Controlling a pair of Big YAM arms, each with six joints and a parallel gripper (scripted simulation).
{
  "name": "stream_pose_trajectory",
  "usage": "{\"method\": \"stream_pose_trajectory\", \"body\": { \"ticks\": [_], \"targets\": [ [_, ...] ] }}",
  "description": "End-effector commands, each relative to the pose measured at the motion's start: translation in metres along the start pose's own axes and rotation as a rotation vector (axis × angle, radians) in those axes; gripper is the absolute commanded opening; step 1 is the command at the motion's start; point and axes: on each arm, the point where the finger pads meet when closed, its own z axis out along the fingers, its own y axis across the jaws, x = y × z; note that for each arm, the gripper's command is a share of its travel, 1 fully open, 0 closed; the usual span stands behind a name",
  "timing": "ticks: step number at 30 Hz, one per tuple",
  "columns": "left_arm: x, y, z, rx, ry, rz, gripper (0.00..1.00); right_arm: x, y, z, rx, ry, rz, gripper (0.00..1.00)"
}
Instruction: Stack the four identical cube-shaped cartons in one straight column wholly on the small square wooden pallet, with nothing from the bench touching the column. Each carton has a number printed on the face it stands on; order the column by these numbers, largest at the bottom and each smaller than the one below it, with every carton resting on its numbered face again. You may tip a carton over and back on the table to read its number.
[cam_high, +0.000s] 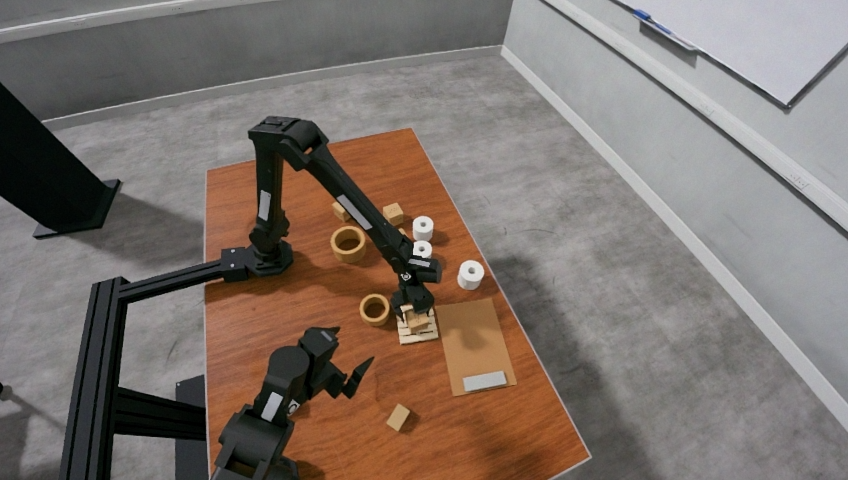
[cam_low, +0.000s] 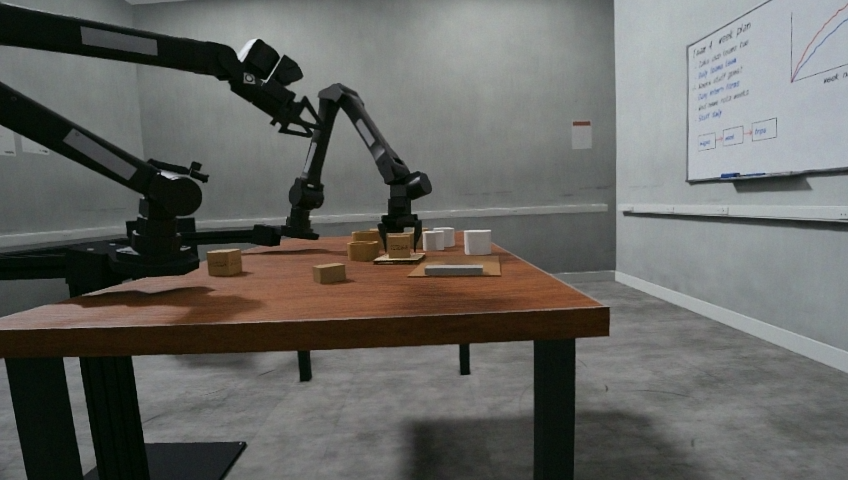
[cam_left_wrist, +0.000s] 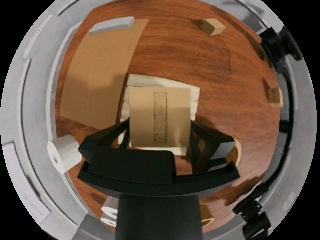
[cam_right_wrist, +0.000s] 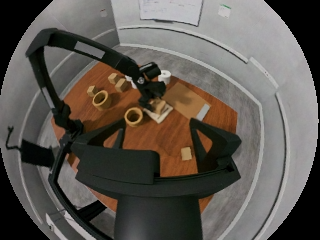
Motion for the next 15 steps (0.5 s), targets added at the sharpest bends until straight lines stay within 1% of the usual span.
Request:
{"method": "stream_pose_trajectory", "body": {
  "ticks": [1,2,5,7,9,10,12,14,15],
  "targets": [
    [0.002,0.004,-0.014,-0.007,-0.004,0.013,0.83,-0.01,-0.001,-0.002,0.002,-0.014,0.009,1.0],
    [-0.004,0.002,-0.013,-0.006,-0.007,0.024,0.83,-0.01,-0.001,-0.002,0.002,-0.014,0.009,1.0],
    [-0.001,-0.002,-0.018,0.001,-0.004,0.023,0.83,-0.01,-0.001,-0.002,0.002,-0.014,0.009,1.0],
    [0.0,0.007,-0.026,-0.013,-0.007,0.015,0.83,-0.01,-0.001,-0.002,0.002,-0.014,0.009,1.0],
    [-0.001,0.006,-0.029,-0.013,-0.008,0.017,0.83,-0.01,-0.001,-0.002,0.002,-0.014,0.009,1.0],
    [-0.004,-0.013,-0.024,0.003,-0.007,0.025,0.83,-0.01,-0.001,-0.002,0.002,-0.014,0.009,1.0],
    [-0.004,-0.013,-0.024,0.003,-0.007,0.025,0.83,-0.01,-0.001,-0.002,0.002,-0.014,0.009,1.0],
    [-0.001,-0.022,-0.032,0.012,0.002,0.021,0.83,-0.01,-0.001,-0.002,0.002,-0.014,0.009,1.0],
    [0.006,-0.017,-0.042,0.004,0.004,0.016,0.83,-0.01,-0.001,-0.002,0.002,-0.014,0.009,1.0]
  ]
}}
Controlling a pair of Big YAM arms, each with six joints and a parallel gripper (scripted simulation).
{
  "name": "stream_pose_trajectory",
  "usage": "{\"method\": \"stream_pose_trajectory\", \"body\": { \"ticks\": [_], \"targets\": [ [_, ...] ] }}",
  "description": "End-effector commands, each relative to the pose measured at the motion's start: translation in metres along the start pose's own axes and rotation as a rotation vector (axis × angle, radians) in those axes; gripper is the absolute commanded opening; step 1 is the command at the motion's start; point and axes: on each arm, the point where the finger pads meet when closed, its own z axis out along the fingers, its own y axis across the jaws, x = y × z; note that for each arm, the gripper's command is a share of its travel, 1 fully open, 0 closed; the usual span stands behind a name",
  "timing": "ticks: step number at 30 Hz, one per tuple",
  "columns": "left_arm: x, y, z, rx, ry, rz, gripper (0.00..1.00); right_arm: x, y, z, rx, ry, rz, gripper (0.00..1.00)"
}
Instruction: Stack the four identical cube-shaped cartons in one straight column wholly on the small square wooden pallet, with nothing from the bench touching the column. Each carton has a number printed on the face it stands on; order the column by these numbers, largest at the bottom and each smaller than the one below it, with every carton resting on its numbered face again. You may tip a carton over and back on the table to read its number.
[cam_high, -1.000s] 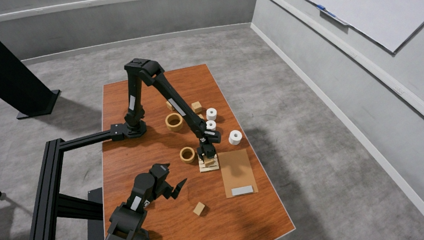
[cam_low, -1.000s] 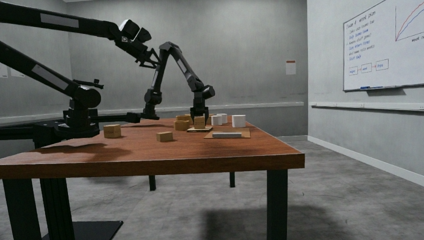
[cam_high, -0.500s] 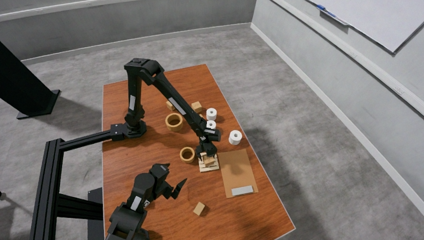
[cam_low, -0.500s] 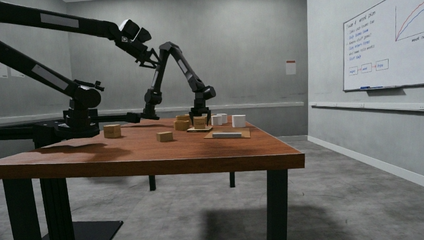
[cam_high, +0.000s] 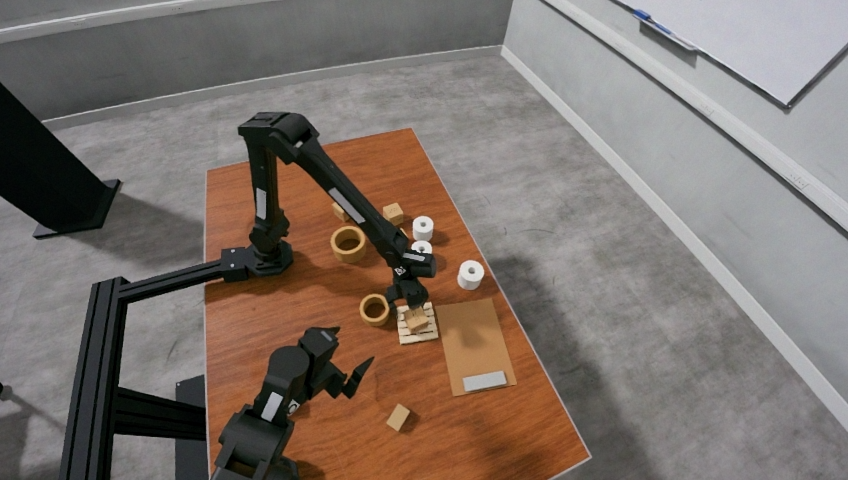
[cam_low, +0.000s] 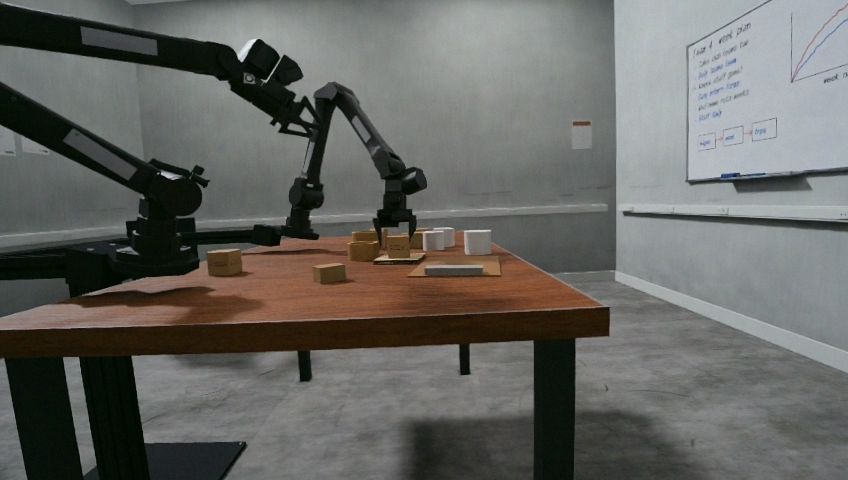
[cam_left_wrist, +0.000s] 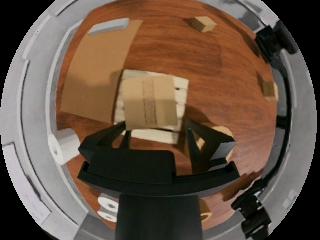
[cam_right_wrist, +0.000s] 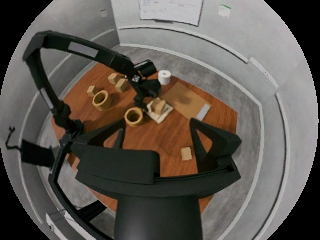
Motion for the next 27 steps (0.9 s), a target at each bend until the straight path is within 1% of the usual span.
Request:
{"method": "stream_pose_trajectory", "body": {
  "ticks": [1,4,5,8,11,12,14,15,17,20,23,24,25,26,27],
  "targets": [
    [-0.006,0.008,-0.03,-0.028,-0.017,0.008,0.83,-0.01,-0.001,-0.002,0.002,-0.014,0.009,1.0],
    [-0.006,0.008,-0.06,-0.03,-0.02,0.009,0.83,-0.01,-0.001,-0.002,0.002,-0.014,0.009,1.0],
    [-0.015,0.018,-0.079,-0.051,-0.034,0.017,0.83,-0.01,-0.001,-0.002,0.002,-0.014,0.009,1.0],
    [-0.027,0.03,-0.125,-0.082,-0.054,0.027,0.83,-0.01,-0.001,-0.002,0.002,-0.014,0.009,1.0],
    [-0.035,0.036,-0.162,-0.105,-0.067,0.036,0.83,-0.01,-0.001,-0.002,0.002,-0.014,0.009,1.0],
    [-0.025,0.025,-0.155,-0.079,-0.051,0.026,0.83,-0.01,-0.001,-0.002,0.002,-0.014,0.009,1.0],
    [-0.025,0.025,-0.155,-0.079,-0.051,0.026,0.83,-0.01,-0.001,-0.002,0.002,-0.014,0.009,1.0],
    [-0.028,0.017,-0.133,-0.041,-0.04,0.028,0.83,-0.01,-0.001,-0.002,0.002,-0.014,0.009,1.0],
    [-0.023,0.012,-0.125,-0.028,-0.029,0.023,0.83,-0.01,-0.001,-0.002,0.002,-0.014,0.009,1.0],
    [-0.021,0.011,-0.121,-0.023,-0.025,0.019,0.83,-0.01,-0.001,-0.002,0.002,-0.014,0.009,1.0],
    [-0.015,0.018,-0.131,-0.048,-0.03,-0.006,0.83,-0.01,-0.001,-0.002,0.002,-0.014,0.009,1.0],
    [-0.014,0.019,-0.131,-0.052,-0.031,-0.032,0.83,-0.027,-0.002,-0.006,0.001,-0.045,0.022,1.0],
    [-0.014,0.022,-0.137,-0.078,-0.042,-0.055,0.83,-0.029,-0.002,-0.005,0.001,-0.048,0.014,1.0],
    [-0.004,0.018,-0.133,-0.073,-0.032,-0.094,0.83,-0.031,0.0,-0.003,-0.004,-0.052,0.006,1.0],
    [0.002,0.021,-0.133,-0.087,-0.031,-0.139,0.83,-0.034,0.005,-0.001,-0.015,-0.057,0.0,1.0]
  ]
}}
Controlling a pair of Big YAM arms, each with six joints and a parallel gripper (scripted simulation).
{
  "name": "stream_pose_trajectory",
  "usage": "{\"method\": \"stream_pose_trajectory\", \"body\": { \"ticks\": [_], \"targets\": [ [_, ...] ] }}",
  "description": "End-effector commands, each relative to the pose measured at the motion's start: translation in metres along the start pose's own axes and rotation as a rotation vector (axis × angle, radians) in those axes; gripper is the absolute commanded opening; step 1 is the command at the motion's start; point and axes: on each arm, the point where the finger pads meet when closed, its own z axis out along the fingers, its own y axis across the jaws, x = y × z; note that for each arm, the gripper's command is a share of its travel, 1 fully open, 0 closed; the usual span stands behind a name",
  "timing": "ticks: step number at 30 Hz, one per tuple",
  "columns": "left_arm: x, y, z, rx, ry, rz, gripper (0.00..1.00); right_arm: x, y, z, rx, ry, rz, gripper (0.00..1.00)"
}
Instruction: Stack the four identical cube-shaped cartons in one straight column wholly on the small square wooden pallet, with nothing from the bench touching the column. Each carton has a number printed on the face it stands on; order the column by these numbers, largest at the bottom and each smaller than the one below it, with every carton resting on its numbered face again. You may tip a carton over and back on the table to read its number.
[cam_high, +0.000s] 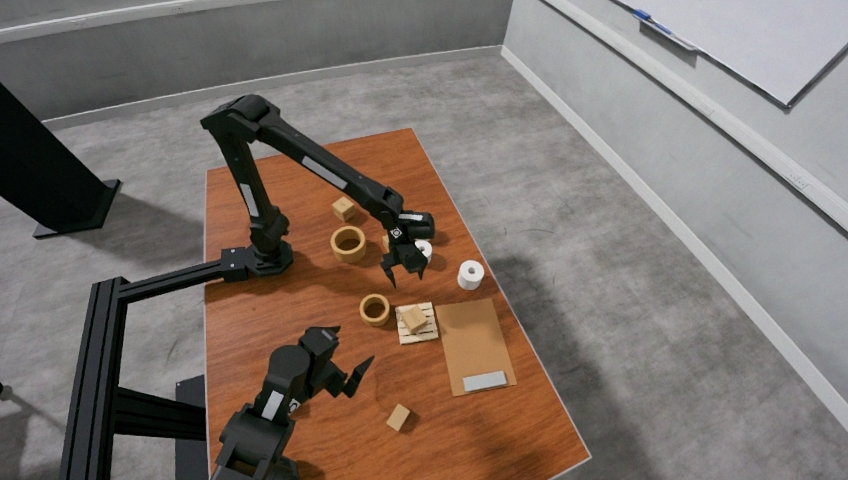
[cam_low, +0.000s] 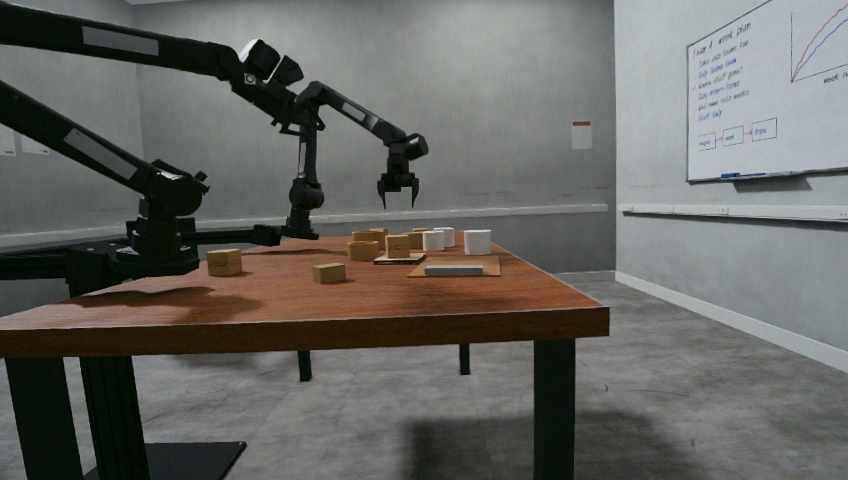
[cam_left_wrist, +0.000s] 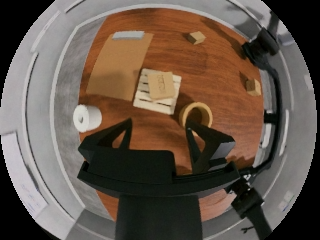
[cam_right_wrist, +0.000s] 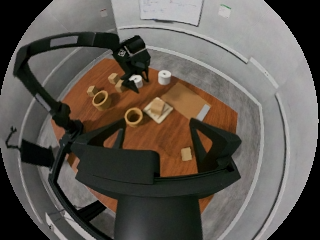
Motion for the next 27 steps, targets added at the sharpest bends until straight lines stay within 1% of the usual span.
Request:
{"method": "stream_pose_trajectory", "body": {
  "ticks": [1,2,4,5,6,7,13,16,19,21,22,23,24,27],
  "targets": [
    [0.017,0.017,-0.016,-0.083,-0.013,-0.158,0.83,-0.038,0.009,0.002,-0.026,-0.064,-0.003,1.0],
    [0.029,0.024,-0.018,-0.113,-0.01,-0.226,0.83,-0.043,0.015,0.009,-0.035,-0.071,-0.008,1.0],
    [0.029,0.024,-0.018,-0.113,-0.01,-0.226,0.83,-0.043,0.015,0.009,-0.035,-0.071,-0.008,1.0],
    [0.031,0.039,-0.023,-0.15,-0.02,-0.279,0.83,-0.048,0.016,0.015,-0.032,-0.076,-0.009,1.0],
    [0.052,0.036,-0.022,-0.17,-0.007,-0.352,0.83,-0.053,0.022,0.023,-0.044,-0.084,-0.015,1.0],
    [0.065,0.042,-0.024,-0.202,-0.005,-0.409,0.83,-0.059,0.034,0.031,-0.067,-0.095,-0.024,1.0],
    [0.128,0.065,-0.04,-0.359,-0.006,-0.694,0.83,-0.084,0.075,0.082,-0.126,-0.141,-0.052,1.0],
    [0.159,0.073,-0.049,-0.439,-0.015,-0.835,0.83,-0.092,0.104,0.107,-0.173,-0.168,-0.071,1.0],
    [0.19,0.077,-0.059,-0.52,-0.03,-0.973,0.83,-0.097,0.13,0.133,-0.208,-0.194,-0.087,1.0],
    [0.19,0.077,-0.059,-0.52,-0.03,-0.973,0.83,-0.097,0.13,0.133,-0.208,-0.194,-0.087,1.0],
    [0.192,0.089,-0.071,-0.56,-0.056,-1.011,0.83,-0.097,0.132,0.143,-0.206,-0.201,-0.09,1.0],
    [0.208,0.079,-0.066,-0.57,-0.047,-1.066,0.83,-0.098,0.141,0.151,-0.217,-0.21,-0.096,1.0],
    [0.219,0.08,-0.07,-0.599,-0.053,-1.11,0.83,-0.097,0.154,0.159,-0.239,-0.22,-0.104,1.0],
    [0.248,0.079,-0.081,-0.679,-0.071,-1.224,0.83,-0.094,0.182,0.183,-0.276,-0.245,-0.119,1.0]
  ]
}}
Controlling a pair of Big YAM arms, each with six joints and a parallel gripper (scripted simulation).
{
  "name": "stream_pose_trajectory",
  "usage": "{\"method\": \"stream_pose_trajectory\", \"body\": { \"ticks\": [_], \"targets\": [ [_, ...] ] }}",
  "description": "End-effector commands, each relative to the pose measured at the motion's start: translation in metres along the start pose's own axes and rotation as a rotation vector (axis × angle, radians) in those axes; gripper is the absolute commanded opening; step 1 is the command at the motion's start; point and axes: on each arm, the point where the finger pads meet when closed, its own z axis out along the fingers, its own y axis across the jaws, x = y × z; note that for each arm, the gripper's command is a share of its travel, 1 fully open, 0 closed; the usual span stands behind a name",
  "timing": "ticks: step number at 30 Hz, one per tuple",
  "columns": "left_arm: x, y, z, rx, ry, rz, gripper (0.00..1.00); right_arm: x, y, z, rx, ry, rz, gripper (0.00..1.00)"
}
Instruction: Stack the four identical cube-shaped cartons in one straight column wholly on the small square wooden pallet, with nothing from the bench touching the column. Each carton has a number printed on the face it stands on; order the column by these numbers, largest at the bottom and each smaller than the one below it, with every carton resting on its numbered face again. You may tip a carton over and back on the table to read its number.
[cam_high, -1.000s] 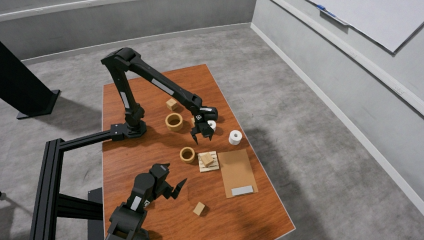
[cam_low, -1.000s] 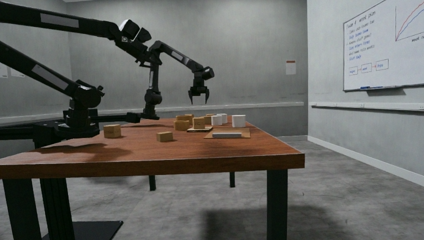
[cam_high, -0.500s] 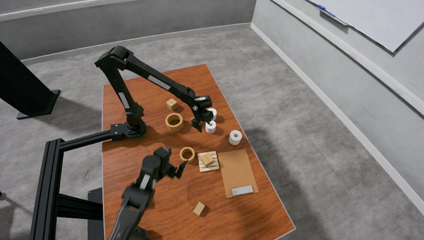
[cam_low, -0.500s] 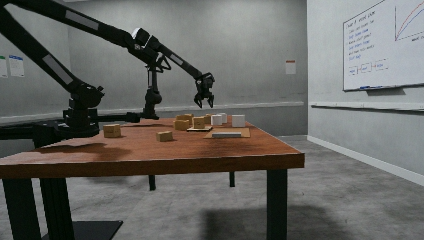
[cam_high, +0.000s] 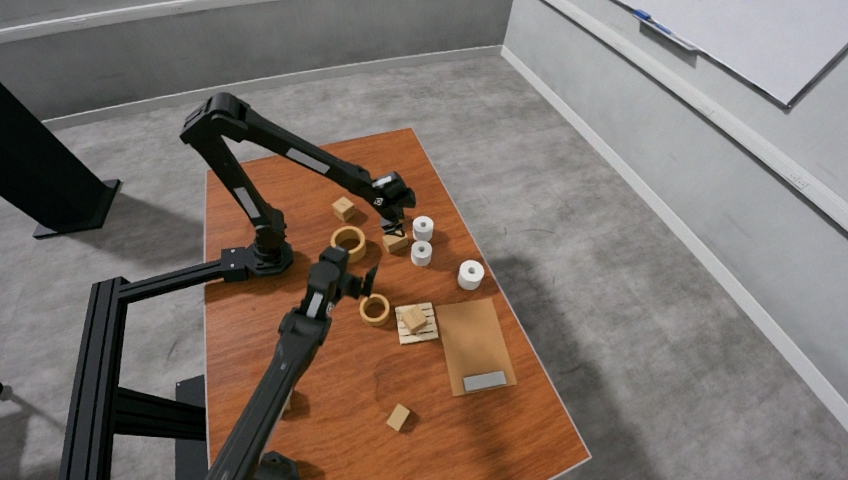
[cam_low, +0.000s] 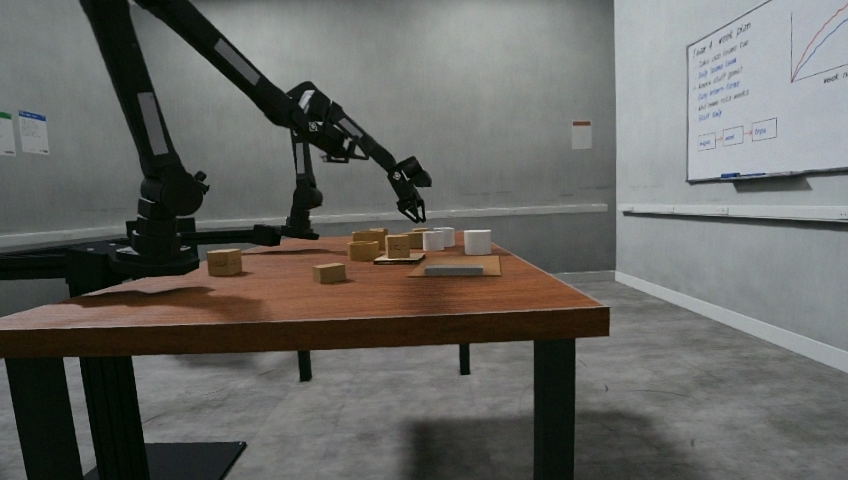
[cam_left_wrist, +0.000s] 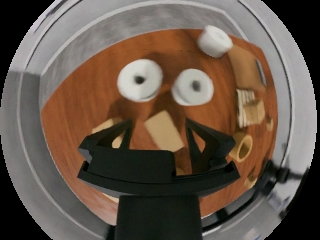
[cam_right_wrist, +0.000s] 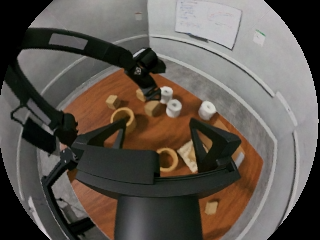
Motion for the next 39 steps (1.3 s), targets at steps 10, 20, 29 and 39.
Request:
{"method": "stream_pose_trajectory", "body": {
  "ticks": [10,20,29,39],
  "targets": [
    [0.058,0.086,-0.023,-0.224,-0.049,-0.37,0.83,-0.015,0.069,0.1,-0.109,-0.159,-0.053,1.0],
    [0.053,0.09,-0.022,-0.232,-0.052,-0.356,0.83,-0.005,0.078,0.111,-0.126,-0.163,-0.044,1.0],
    [0.041,0.1,-0.011,-0.236,-0.057,-0.36,0.83,-0.007,0.078,0.11,-0.125,-0.166,-0.044,1.0],
    [0.039,0.104,0.003,-0.235,-0.057,-0.36,0.83,0.01,0.074,0.108,-0.121,-0.13,-0.05,1.0]
  ]
}}
